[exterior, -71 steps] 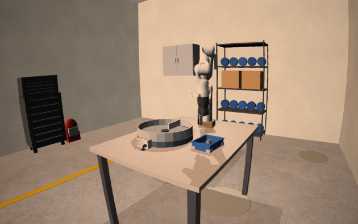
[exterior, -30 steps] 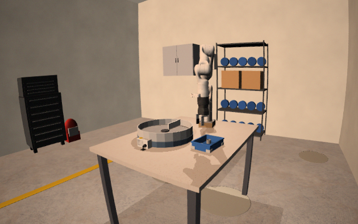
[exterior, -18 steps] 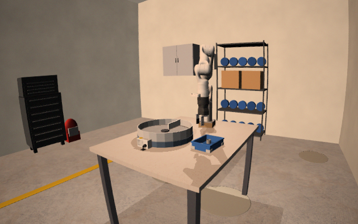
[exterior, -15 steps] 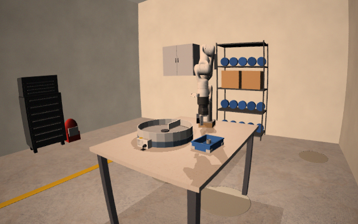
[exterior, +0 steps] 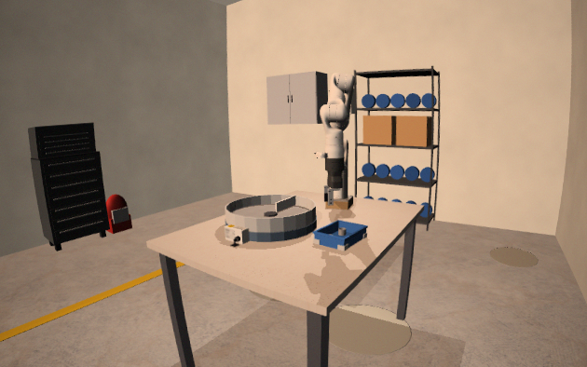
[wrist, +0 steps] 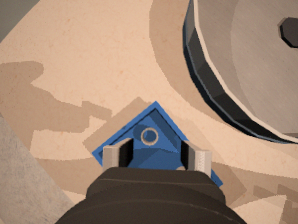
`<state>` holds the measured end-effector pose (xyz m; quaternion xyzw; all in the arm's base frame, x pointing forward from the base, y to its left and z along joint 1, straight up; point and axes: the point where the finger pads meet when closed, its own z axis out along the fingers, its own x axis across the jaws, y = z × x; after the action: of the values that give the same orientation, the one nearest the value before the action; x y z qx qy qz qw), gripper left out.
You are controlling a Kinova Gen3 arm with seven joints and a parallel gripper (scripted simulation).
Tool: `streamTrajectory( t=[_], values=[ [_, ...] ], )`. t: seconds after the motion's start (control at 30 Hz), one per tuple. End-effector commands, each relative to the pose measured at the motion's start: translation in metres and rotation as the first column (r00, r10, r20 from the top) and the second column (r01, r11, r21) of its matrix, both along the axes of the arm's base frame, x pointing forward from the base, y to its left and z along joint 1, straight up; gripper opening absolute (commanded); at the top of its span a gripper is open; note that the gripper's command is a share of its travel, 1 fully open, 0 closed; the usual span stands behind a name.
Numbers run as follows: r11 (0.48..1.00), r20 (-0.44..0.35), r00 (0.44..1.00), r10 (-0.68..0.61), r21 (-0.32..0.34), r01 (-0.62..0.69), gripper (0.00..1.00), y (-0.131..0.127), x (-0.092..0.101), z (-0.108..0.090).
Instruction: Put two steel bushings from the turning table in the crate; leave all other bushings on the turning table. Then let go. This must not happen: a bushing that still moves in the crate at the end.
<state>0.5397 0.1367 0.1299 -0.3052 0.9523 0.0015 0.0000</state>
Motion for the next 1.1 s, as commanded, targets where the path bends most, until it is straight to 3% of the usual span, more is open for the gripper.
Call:
streamTrajectory(
  t=[0.0, 0.07, 0.47, 0.63, 1.03, 1.07],
  values=[
    [0.996, 0.004, 0.996, -0.087, -0.002, 0.087, 1.00, 0.0019, -0.0005, 0.0024],
    [0.983, 0.003, 0.983, -0.181, -0.002, 0.181, 1.00, 0.0028, -0.0020, 0.0035],
    [0.983, 0.003, 0.983, -0.181, -0.002, 0.181, 1.00, 0.0028, -0.0020, 0.0035],
    [0.913, 0.003, 0.913, -0.408, -0.001, 0.408, 1.00, 0.0049, -0.0056, 0.0064],
    [0.913, 0.003, 0.913, -0.408, -0.001, 0.408, 1.00, 0.0049, -0.0056, 0.0064],
    [0.893, 0.003, 0.893, -0.451, -0.001, 0.451, 1.00, 0.0052, -0.0063, 0.0070]
  ],
)
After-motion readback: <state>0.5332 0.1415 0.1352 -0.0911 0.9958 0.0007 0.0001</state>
